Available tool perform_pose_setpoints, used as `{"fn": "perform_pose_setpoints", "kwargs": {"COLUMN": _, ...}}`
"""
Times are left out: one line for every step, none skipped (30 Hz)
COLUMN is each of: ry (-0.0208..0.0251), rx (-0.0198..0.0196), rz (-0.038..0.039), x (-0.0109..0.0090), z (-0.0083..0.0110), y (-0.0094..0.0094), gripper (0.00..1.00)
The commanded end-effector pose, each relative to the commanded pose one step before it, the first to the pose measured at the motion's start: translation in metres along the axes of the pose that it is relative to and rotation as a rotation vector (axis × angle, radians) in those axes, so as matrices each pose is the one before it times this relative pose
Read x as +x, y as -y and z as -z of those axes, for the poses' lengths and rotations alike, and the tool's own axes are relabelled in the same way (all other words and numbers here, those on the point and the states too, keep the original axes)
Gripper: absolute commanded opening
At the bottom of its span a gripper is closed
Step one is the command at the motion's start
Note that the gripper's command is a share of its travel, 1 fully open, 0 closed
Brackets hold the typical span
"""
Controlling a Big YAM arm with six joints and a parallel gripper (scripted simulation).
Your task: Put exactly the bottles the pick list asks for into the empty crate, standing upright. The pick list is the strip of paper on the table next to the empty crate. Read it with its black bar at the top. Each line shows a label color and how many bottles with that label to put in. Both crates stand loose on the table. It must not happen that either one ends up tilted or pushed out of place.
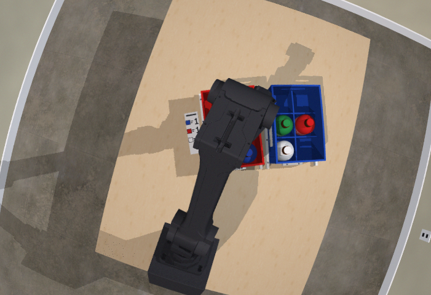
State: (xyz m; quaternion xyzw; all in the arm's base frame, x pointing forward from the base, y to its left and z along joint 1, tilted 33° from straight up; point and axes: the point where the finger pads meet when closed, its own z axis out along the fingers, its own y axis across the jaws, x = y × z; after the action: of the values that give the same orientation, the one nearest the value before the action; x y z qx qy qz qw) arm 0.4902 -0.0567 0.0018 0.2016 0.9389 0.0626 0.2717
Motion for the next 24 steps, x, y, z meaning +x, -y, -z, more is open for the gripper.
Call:
{"fn": "perform_pose_setpoints", "kwargs": {"ry": 0.04579, "rx": -0.01458, "rz": -0.00282, "x": -0.01923, "z": 0.00497, "y": -0.00868, "gripper": 0.0}}
{"fn": "perform_pose_setpoints", "kwargs": {"ry": -0.00046, "rx": 0.0004, "rz": -0.00032, "x": 0.00014, "z": -0.00054, "y": 0.00022, "gripper": 0.0}}
{"fn": "perform_pose_setpoints", "kwargs": {"ry": -0.00118, "rx": 0.00019, "rz": 0.00022, "x": 0.00009, "z": 0.00031, "y": -0.00023, "gripper": 0.0}}
{"fn": "perform_pose_setpoints", "kwargs": {"ry": 0.00416, "rx": -0.00152, "rz": 0.00068, "x": -0.00138, "z": 0.00075, "y": -0.00075, "gripper": 0.0}}
{"fn": "perform_pose_setpoints", "kwargs": {"ry": 0.0, "rx": 0.0, "rz": 0.0, "x": 0.0, "z": 0.0, "y": 0.0, "gripper": 0.0}}
{"fn": "perform_pose_setpoints", "kwargs": {"ry": 0.0, "rx": 0.0, "rz": 0.0, "x": 0.0, "z": 0.0, "y": 0.0, "gripper": 0.0}}
{"fn": "perform_pose_setpoints", "kwargs": {"ry": 0.01078, "rx": -0.00325, "rz": 0.00116, "x": -0.00369, "z": 0.00256, "y": -0.00127, "gripper": 0.0}}
{"fn": "perform_pose_setpoints", "kwargs": {"ry": -0.00278, "rx": 0.00079, "rz": -0.00028, "x": 0.00121, "z": -0.00183, "y": 0.00037, "gripper": 0.0}}
{"fn": "perform_pose_setpoints", "kwargs": {"ry": -0.00946, "rx": 0.00296, "rz": -0.00075, "x": 0.00355, "z": -0.00375, "y": 0.00128, "gripper": 0.0}}
{"fn": "perform_pose_setpoints", "kwargs": {"ry": -0.00663, "rx": 0.00227, "rz": -0.0007, "x": 0.00248, "z": -0.0028, "y": 0.00106, "gripper": 0.0}}
{"fn": "perform_pose_setpoints", "kwargs": {"ry": -0.00041, "rx": 0.00033, "rz": -0.00024, "x": 0.00017, "z": -0.00066, "y": 0.0002, "gripper": 0.0}}
{"fn": "perform_pose_setpoints", "kwargs": {"ry": 0.00195, "rx": -0.00066, "rz": 0.0001, "x": -0.00126, "z": 0.00181, "y": -0.00058, "gripper": 0.0}}
{"fn": "perform_pose_setpoints", "kwargs": {"ry": 0.00906, "rx": -0.003, "rz": 0.00087, "x": -0.00332, "z": 0.00277, "y": -0.00143, "gripper": 0.0}}
{"fn": "perform_pose_setpoints", "kwargs": {"ry": 0.00808, "rx": -0.00259, "rz": 0.00063, "x": -0.00249, "z": 0.00097, "y": -0.00089, "gripper": 0.0}}
{"fn": "perform_pose_setpoints", "kwargs": {"ry": -0.00347, "rx": 0.00096, "rz": -0.00014, "x": 0.00144, "z": -0.00202, "y": 0.00051, "gripper": 0.0}}
{"fn": "perform_pose_setpoints", "kwargs": {"ry": -0.00932, "rx": 0.00297, "rz": -0.00055, "x": 0.00352, "z": -0.00371, "y": 0.00132, "gripper": 0.0}}
{"fn": "perform_pose_setpoints", "kwargs": {"ry": -0.0062, "rx": 0.00212, "rz": -0.00063, "x": 0.00234, "z": -0.00264, "y": 0.00099, "gripper": 0.0}}
{"fn": "perform_pose_setpoints", "kwargs": {"ry": 0.00008, "rx": 0.00029, "rz": -0.00043, "x": -0.00003, "z": -0.0005, "y": 0.00023, "gripper": 0.0}}
{"fn": "perform_pose_setpoints", "kwargs": {"ry": 0.00222, "rx": -0.00075, "rz": -0.00013, "x": -0.0014, "z": 0.00187, "y": -0.00052, "gripper": 0.0}}
{"fn": "perform_pose_setpoints", "kwargs": {"ry": 0.00733, "rx": -0.00257, "rz": 0.00083, "x": -0.00285, "z": 0.0026, "y": -0.00134, "gripper": 0.0}}
{"fn": "perform_pose_setpoints", "kwargs": {"ry": 0.00698, "rx": -0.00243, "rz": 0.0009, "x": -0.00194, "z": 0.00081, "y": -0.00091, "gripper": 0.0}}
{"fn": "perform_pose_setpoints", "kwargs": {"ry": 0.0, "rx": 0.0, "rz": 0.0, "x": 0.0, "z": 0.0, "y": 0.0, "gripper": 0.0}}
{"fn": "perform_pose_setpoints", "kwargs": {"ry": 0.0, "rx": 0.0, "rz": 0.0, "x": 0.0, "z": 0.0, "y": 0.0, "gripper": 0.0}}
{"fn": "perform_pose_setpoints", "kwargs": {"ry": -0.00216, "rx": 0.00068, "rz": 0.00055, "x": 0.00099, "z": -0.00218, "y": 0.00041, "gripper": 0.0}}
